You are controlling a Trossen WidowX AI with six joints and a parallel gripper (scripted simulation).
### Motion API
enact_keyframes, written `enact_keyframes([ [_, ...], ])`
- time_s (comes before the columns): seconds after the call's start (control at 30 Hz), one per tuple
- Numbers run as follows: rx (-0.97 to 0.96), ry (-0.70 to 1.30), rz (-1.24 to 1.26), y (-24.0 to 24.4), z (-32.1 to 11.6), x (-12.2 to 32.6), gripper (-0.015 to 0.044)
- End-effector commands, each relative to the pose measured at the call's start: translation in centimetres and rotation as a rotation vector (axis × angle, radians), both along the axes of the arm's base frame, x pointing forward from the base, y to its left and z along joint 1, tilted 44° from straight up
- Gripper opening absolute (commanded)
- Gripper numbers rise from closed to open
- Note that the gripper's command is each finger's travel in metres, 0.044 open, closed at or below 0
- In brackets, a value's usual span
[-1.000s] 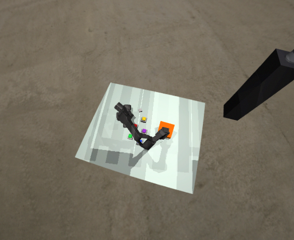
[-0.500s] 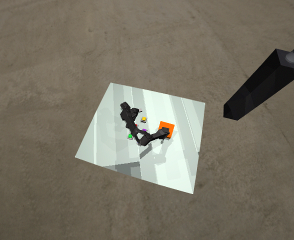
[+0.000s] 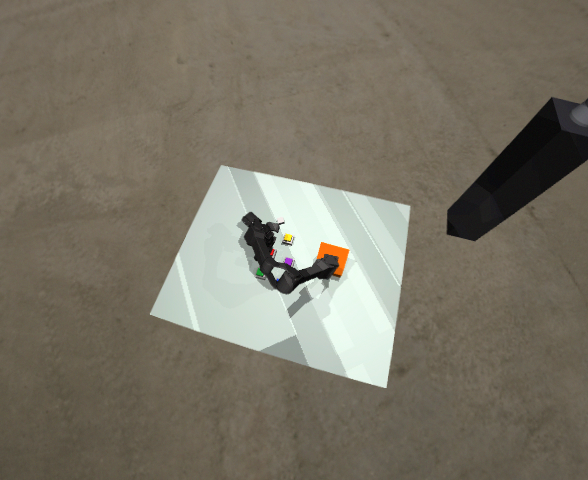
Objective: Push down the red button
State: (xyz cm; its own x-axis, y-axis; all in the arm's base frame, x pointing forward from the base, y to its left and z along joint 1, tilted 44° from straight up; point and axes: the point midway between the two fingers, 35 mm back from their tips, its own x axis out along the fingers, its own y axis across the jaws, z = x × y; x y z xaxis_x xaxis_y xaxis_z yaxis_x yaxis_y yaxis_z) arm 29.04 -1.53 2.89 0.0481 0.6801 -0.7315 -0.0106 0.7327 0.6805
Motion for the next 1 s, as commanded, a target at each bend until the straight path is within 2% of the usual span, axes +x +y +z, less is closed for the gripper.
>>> enact_keyframes([
  [0.0, 0.004, -0.001, -0.003, 0.1, 0.0, 0.0, 0.002],
  [0.97, 0.005, -0.001, -0.003, 2.3, -2.4, 0.2, 0.002],
])
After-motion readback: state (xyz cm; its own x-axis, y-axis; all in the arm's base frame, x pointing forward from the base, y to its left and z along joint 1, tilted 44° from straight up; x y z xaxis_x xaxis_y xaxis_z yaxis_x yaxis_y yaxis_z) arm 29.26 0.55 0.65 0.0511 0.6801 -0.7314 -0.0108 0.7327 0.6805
